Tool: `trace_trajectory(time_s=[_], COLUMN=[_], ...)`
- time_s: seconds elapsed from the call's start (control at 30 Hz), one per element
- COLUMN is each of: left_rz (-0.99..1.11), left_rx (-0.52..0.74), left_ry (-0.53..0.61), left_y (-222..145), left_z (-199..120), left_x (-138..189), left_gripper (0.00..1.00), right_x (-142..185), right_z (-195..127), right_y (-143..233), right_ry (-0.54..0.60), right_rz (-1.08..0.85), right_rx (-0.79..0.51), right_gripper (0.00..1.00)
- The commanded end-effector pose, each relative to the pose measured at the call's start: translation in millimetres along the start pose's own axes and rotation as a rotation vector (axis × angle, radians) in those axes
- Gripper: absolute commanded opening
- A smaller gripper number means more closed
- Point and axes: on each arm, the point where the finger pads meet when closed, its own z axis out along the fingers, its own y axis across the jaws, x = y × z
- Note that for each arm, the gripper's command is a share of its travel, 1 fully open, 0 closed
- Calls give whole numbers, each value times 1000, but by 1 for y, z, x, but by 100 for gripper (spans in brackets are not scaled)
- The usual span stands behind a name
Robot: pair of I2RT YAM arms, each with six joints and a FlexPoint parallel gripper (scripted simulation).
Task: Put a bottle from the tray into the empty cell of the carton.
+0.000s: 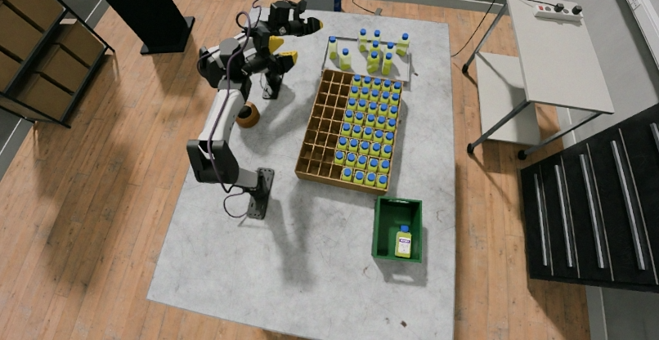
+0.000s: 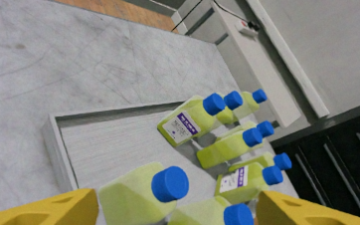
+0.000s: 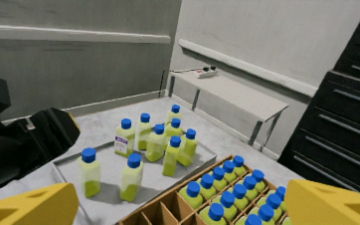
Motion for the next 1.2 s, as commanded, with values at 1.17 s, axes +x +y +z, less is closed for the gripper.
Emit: trace_trajectory(time_s=[1.17], left_rz=[196], left_rx=[-834], left_ry=[93], left_y=[-23], left_z=[47], left_x=[47], left_gripper=[51], right_x=[-12], right_z=[-34], right_y=[14], right_ry=[265], right_rz=[176], right_rx=[-388], right_gripper=[100])
